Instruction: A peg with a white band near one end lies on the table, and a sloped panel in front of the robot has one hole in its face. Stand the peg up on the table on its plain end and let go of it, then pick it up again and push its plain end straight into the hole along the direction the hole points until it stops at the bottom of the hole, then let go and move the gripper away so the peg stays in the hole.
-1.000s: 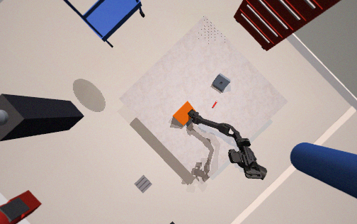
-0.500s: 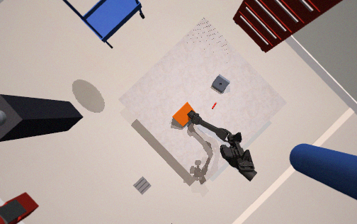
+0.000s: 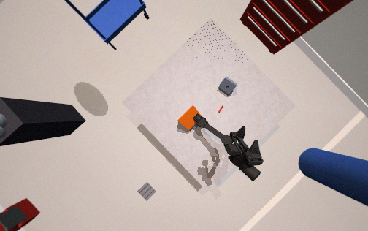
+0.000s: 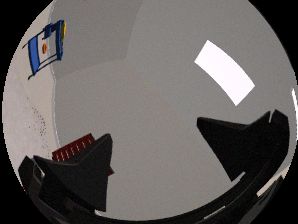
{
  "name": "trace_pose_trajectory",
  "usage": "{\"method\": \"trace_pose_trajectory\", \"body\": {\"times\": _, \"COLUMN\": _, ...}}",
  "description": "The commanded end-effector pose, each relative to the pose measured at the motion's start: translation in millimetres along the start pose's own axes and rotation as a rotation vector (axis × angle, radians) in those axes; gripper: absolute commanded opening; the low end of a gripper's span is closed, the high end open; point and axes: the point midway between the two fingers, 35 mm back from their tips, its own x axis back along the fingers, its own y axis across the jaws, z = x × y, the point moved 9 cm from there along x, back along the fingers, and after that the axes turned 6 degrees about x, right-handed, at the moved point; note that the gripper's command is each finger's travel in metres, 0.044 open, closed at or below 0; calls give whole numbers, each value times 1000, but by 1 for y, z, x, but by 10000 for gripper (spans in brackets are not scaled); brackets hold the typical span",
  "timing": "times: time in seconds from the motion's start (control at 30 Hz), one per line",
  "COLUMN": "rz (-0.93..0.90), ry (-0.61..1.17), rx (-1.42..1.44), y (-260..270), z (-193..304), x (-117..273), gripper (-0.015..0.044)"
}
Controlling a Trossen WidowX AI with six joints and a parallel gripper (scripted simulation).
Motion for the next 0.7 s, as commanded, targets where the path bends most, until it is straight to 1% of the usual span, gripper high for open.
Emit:
{"method": "trace_pose_trajectory", "body": {"times": 0.0, "rz": -71, "ry": 30, "rx": -15, "y": 11, "z": -13, "x": -20, "gripper": 440}}
{"method": "trace_pose_trajectory", "body": {"times": 0.33, "rz": -232, "ry": 134, "rx": -87, "y": 44, "z": -23, "x": -63, "gripper": 440}}
{"method": "trace_pose_trajectory", "body": {"times": 0.67, "rz": -389, "ry": 254, "rx": -184, "y": 88, "z": -21, "x": -104, "gripper": 440}}
